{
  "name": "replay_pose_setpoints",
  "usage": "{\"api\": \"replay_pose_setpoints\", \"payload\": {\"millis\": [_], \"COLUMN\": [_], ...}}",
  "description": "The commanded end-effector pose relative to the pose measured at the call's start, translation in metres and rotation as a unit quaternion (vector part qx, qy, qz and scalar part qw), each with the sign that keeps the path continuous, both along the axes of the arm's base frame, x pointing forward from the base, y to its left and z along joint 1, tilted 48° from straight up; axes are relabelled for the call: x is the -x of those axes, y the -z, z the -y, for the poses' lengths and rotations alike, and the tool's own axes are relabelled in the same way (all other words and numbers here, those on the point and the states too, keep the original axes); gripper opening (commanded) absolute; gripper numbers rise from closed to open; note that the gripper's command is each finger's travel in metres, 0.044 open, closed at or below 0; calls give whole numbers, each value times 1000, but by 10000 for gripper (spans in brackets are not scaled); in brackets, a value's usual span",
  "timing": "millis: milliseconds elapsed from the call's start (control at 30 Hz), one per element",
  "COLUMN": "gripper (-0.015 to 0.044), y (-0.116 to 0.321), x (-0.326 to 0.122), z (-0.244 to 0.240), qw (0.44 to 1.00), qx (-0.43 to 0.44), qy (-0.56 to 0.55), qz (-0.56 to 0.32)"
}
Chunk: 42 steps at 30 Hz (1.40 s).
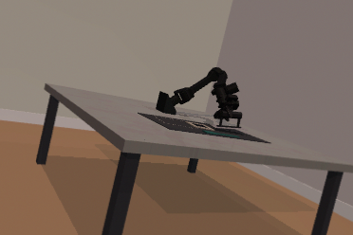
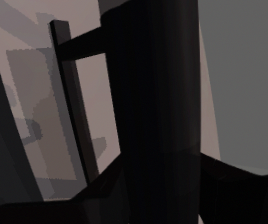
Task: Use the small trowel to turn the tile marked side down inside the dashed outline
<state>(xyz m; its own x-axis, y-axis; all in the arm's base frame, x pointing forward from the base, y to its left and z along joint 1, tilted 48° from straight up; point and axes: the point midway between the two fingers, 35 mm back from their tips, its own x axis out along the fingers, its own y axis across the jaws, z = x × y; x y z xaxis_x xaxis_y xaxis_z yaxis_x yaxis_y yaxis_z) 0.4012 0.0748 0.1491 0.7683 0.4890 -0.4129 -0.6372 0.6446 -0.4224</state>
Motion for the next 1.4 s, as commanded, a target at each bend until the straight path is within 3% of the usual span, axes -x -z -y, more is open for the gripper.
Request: {"api": "replay_pose_setpoints", "payload": {"millis": [0,400,1367], "gripper": [0,0,0], "y": [2,10,45], "x": [-1,2,5], "z": [0,-12,19], "qw": [1000,1000,1000], "qx": [0,-1,1], "qy": [9,9,9], "qz": [2,3,2]}}
